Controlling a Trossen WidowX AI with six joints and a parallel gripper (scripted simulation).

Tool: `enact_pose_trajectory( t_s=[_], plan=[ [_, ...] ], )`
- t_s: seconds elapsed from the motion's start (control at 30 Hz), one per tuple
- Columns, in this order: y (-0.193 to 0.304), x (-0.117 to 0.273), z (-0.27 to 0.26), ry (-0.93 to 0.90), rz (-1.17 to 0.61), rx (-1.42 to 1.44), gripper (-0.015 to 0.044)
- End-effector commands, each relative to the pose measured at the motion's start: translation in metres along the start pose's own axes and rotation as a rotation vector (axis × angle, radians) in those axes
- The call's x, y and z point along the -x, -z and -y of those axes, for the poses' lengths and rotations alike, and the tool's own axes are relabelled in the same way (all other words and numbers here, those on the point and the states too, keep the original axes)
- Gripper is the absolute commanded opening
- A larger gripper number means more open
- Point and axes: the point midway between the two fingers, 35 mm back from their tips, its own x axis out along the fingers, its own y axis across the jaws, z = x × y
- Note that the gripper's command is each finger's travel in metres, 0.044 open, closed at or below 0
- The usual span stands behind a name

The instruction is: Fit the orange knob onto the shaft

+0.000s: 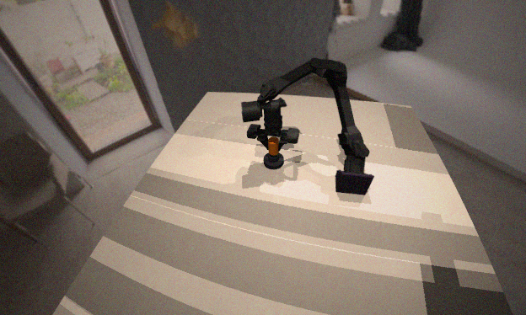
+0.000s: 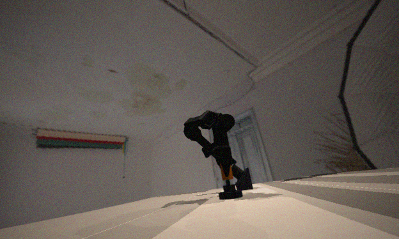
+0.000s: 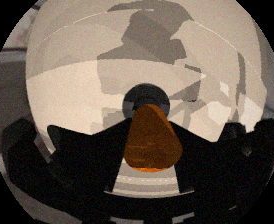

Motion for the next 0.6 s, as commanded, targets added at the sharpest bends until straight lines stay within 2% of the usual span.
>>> enact_pose_trajectory(
  t_s=[0.0, 0.57],
  plan=[
    [0.0007, -0.0012, -0.0015, -0.003, -0.003, -0.002, 0.0000],
    [0.0004, -0.0030, -0.0010, -0.003, -0.003, 0.017, 0.0000]
  ],
)
